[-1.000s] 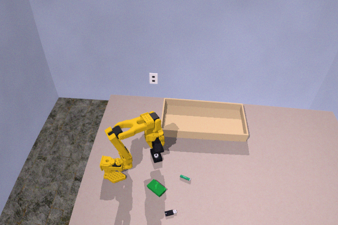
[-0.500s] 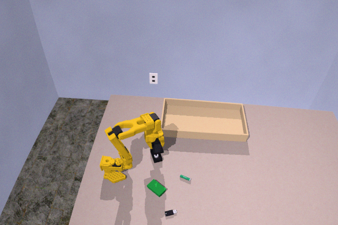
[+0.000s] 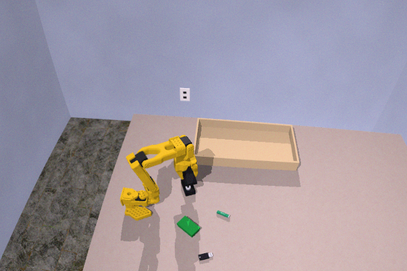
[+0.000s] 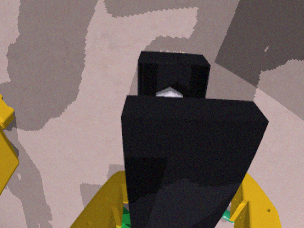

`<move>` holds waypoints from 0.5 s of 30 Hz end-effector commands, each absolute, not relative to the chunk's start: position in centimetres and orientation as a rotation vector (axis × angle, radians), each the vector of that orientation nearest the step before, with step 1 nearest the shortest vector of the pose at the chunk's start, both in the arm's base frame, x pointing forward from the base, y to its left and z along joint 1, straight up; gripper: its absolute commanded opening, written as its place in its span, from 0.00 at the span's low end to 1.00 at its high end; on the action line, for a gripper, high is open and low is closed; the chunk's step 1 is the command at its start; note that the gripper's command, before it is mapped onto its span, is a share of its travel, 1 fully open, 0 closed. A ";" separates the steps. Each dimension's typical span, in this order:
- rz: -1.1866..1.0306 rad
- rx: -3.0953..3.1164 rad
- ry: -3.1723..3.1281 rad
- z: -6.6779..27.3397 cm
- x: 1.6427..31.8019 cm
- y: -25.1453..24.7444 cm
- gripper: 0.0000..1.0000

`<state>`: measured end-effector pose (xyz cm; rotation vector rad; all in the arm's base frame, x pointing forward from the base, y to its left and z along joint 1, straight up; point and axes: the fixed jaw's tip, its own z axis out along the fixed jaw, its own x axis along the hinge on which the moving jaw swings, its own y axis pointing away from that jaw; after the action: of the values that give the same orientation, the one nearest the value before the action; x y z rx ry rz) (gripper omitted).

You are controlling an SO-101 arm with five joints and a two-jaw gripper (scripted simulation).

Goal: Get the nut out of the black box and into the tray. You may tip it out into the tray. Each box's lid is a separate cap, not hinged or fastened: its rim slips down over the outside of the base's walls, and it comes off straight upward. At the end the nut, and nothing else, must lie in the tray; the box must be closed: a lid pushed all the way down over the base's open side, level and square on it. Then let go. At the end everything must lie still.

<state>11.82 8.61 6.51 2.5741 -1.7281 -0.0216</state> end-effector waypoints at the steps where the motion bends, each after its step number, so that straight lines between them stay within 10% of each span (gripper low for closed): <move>1: 0.000 2.618 -1.737 6.9 12.0 8.9 0.21; 15: 0.000 2.618 -1.737 7.0 14.2 8.4 0.21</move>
<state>12.67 8.30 6.44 2.5782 -1.7123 -0.0289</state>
